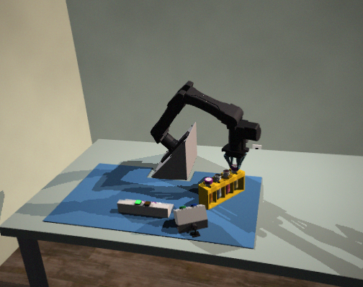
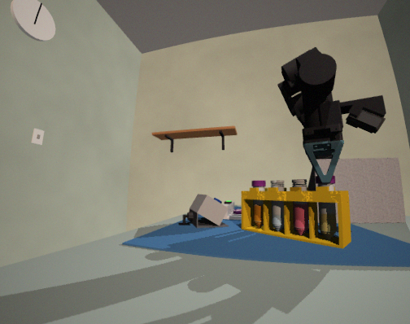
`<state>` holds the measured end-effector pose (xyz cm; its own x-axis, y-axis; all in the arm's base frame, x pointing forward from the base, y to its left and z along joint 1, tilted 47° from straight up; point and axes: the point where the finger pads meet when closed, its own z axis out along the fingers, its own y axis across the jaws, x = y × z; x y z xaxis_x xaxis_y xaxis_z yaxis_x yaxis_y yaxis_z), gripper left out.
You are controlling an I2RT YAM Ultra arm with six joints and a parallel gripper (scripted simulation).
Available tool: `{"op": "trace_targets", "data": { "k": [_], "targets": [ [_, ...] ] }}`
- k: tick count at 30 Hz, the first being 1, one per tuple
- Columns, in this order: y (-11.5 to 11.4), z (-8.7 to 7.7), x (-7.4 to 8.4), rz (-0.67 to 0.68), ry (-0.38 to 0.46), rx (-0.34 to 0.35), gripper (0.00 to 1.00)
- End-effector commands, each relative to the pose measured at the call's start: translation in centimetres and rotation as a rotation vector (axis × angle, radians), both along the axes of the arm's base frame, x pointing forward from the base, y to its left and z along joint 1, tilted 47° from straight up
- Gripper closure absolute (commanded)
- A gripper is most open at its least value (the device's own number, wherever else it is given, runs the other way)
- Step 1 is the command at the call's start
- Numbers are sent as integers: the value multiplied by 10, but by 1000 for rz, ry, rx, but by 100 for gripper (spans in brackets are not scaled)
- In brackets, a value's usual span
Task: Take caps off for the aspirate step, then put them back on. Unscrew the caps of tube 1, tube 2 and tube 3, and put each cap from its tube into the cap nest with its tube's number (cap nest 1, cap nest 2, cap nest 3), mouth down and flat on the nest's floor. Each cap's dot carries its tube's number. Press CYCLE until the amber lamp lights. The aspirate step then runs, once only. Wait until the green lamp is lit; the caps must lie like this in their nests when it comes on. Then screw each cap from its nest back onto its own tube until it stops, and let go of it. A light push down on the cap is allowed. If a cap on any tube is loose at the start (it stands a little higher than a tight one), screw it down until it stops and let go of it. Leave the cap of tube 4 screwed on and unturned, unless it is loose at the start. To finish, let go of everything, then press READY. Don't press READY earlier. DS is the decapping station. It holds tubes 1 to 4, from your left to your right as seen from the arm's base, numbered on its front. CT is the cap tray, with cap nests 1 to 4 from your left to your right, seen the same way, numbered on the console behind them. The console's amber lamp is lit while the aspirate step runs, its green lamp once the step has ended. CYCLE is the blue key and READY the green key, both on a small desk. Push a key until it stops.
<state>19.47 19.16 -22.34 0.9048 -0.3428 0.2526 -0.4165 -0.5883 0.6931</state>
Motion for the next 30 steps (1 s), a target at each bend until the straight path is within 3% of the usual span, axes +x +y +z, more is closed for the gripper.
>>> {"op": "trace_targets", "data": {
  "k": [1, 15, 17, 30],
  "targets": [
    [7, 4, 3, -101, -120, 6, 100],
    [7, 3, 3, -579, -628, -54, 100],
    [7, 3, 3, -579, -628, -54, 100],
    [6, 3, 3, -1023, -1099, -111, 100]
  ]
}}
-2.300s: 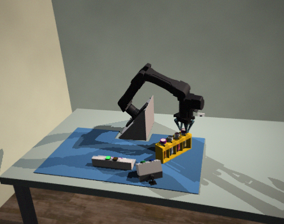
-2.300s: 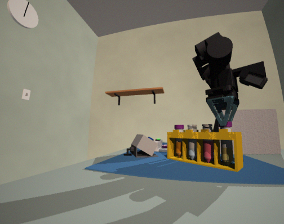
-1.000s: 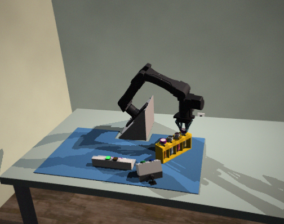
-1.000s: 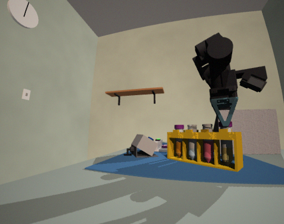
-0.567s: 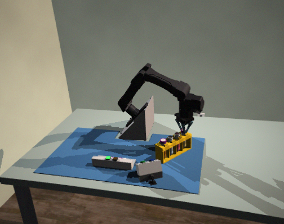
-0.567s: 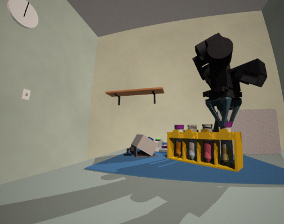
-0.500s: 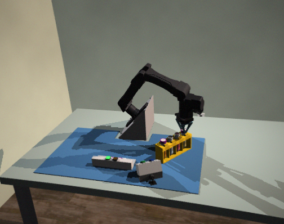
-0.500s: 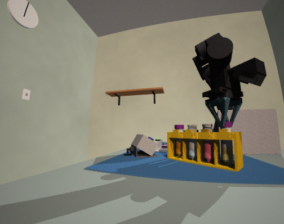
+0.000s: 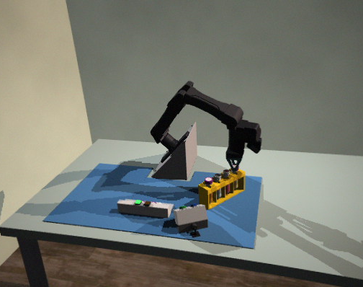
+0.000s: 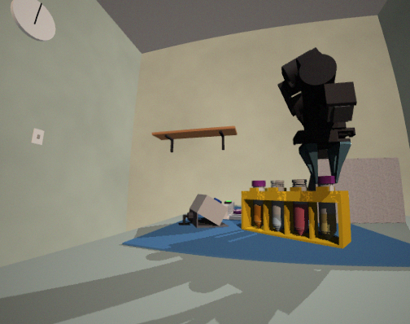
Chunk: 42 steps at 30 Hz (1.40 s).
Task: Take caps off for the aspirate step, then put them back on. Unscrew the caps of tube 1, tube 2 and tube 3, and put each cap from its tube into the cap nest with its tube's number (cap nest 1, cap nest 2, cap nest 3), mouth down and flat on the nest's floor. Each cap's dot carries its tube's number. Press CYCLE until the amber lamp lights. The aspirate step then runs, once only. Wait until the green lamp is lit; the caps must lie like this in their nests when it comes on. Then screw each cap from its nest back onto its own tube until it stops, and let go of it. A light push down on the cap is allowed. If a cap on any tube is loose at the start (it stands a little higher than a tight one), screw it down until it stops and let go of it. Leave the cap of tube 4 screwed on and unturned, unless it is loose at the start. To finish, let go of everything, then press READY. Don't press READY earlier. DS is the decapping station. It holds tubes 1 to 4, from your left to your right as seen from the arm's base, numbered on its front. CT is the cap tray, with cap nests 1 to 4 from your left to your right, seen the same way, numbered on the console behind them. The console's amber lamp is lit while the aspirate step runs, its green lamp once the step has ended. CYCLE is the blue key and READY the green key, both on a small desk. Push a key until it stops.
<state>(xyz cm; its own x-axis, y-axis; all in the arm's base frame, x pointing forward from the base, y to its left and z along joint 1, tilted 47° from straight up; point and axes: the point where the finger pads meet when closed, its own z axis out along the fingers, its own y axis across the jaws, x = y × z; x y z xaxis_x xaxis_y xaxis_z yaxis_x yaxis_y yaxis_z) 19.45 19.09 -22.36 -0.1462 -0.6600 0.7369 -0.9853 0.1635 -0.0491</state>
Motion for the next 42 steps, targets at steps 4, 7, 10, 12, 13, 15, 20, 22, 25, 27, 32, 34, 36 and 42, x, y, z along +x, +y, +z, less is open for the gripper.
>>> {"op": "trace_targets", "data": {
  "k": [4, 7, 10, 12, 13, 15, 20, 22, 25, 27, 32, 34, 36, 42],
  "targets": [
    [7, 3, 3, -212, -238, -6, 100],
    [7, 3, 3, -315, -347, -19, 100],
    [7, 3, 3, -417, -456, -32, 100],
    [7, 3, 3, -485, -529, -40, 100],
    [7, 3, 3, -519, -565, -45, 100],
    [7, 3, 3, -588, -637, -53, 100],
    [7, 3, 3, -724, -782, -71, 100],
    [7, 3, 3, -758, -819, -75, 100],
    [6, 3, 3, -861, -927, -89, 100],
    [6, 3, 3, -929, -1000, -98, 100],
    [6, 3, 3, -1100, -1181, -120, 100],
    [6, 3, 3, -1168, -1254, -129, 100],
    [6, 3, 3, -1236, -1326, -138, 100],
    [6, 2, 3, -1367, -1464, -156, 100]
  ]
}}
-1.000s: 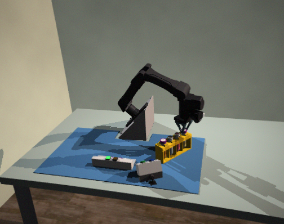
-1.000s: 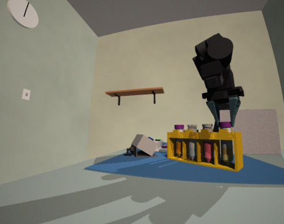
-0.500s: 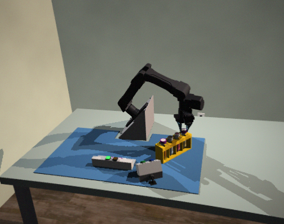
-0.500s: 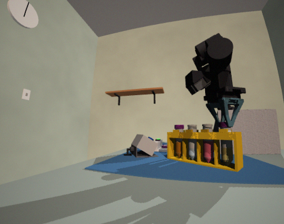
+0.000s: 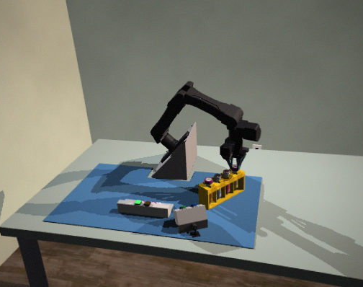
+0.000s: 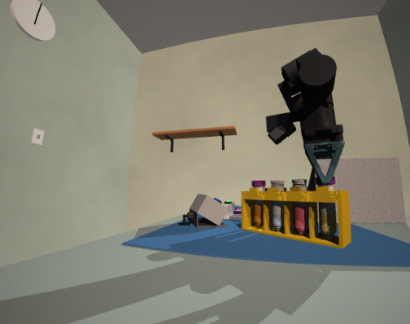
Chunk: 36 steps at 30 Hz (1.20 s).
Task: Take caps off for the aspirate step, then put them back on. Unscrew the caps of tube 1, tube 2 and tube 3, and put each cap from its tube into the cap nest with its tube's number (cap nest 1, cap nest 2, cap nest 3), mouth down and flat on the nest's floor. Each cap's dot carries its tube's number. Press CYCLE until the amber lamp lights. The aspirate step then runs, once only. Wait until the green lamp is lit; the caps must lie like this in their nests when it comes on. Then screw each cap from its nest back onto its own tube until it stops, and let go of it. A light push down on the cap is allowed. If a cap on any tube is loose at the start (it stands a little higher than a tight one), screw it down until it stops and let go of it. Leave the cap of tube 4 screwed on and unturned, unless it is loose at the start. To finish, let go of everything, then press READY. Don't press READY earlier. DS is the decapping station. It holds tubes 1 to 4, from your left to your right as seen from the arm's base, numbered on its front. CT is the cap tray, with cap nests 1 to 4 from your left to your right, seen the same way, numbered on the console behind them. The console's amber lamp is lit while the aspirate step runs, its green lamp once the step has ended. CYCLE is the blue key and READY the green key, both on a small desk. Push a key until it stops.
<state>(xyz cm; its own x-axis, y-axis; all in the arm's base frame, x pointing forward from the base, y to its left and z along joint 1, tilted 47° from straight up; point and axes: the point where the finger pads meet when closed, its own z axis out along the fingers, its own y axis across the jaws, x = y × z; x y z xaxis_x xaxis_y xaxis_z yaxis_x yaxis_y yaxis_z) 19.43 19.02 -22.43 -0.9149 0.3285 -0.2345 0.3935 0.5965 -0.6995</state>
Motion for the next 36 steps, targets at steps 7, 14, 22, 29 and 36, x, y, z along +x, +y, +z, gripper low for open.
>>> {"op": "trace_targets", "data": {
  "k": [7, 14, 22, 29, 36],
  "targets": [
    [7, 3, 3, -116, -138, 4, 100],
    [7, 3, 3, -116, -138, 4, 51],
    [7, 3, 3, -2, -17, 18, 51],
    [7, 3, 3, 225, 225, 46, 51],
    [7, 3, 3, 452, 467, 74, 51]
  ]
}}
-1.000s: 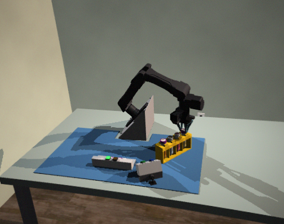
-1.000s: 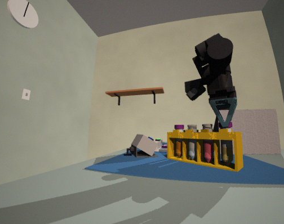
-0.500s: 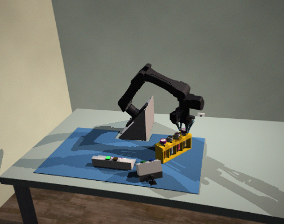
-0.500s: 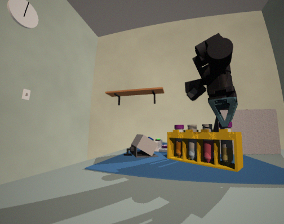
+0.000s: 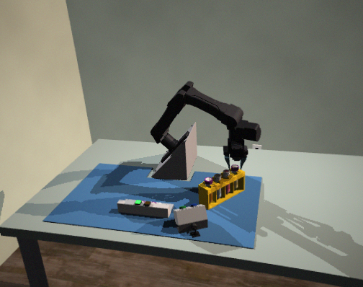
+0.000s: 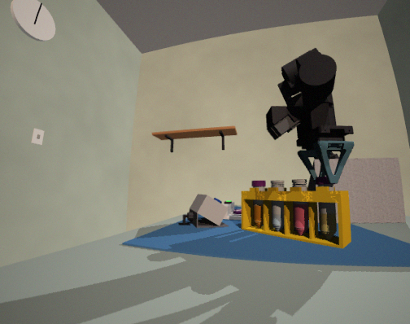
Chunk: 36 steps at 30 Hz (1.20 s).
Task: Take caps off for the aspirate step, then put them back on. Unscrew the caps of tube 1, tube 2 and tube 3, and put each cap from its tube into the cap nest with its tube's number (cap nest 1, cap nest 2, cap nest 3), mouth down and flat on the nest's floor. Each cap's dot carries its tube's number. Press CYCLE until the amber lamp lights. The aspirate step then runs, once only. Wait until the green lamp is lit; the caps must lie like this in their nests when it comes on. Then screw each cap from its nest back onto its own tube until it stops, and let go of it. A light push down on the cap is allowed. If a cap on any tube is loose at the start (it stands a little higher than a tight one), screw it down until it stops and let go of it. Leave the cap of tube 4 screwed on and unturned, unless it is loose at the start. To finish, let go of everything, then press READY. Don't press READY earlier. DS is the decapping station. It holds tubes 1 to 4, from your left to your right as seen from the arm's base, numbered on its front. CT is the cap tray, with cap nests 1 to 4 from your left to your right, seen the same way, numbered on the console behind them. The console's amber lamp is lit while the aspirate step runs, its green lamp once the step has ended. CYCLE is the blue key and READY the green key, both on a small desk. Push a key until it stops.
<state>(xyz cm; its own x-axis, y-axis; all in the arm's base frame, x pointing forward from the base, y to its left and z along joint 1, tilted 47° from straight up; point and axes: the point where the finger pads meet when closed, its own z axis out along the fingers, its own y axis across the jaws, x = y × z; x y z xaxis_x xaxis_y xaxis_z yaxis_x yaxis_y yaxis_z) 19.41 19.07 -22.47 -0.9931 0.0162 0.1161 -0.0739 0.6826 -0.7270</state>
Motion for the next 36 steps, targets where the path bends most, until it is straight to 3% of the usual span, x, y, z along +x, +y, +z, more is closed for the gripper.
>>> {"op": "trace_targets", "data": {
  "k": [1, 4, 5, 9, 11, 13, 14, 16, 19, 23, 24, 25, 28, 31, 34, 36],
  "targets": [
    [7, 4, 3, 183, 177, 39, 51],
    [7, 4, 3, 296, 298, 53, 51],
    [7, 4, 3, 296, 298, 53, 51],
    [7, 4, 3, 466, 478, 74, 51],
    [7, 4, 3, 466, 478, 74, 51],
    [7, 4, 3, 581, 601, 88, 51],
    [7, 4, 3, 581, 601, 88, 51],
    [7, 4, 3, 683, 710, 100, 51],
    [7, 4, 3, 751, 782, 109, 51],
    [7, 4, 3, 920, 963, 129, 51],
    [7, 4, 3, 922, 964, 129, 51],
    [7, 4, 3, 979, 1025, 136, 51],
    [7, 4, 3, 979, 1025, 136, 51],
    [7, 4, 3, 1147, 1205, 156, 51],
    [7, 4, 3, 1206, 1267, 163, 51],
    [6, 4, 3, 1309, 1379, 175, 51]
  ]
}}
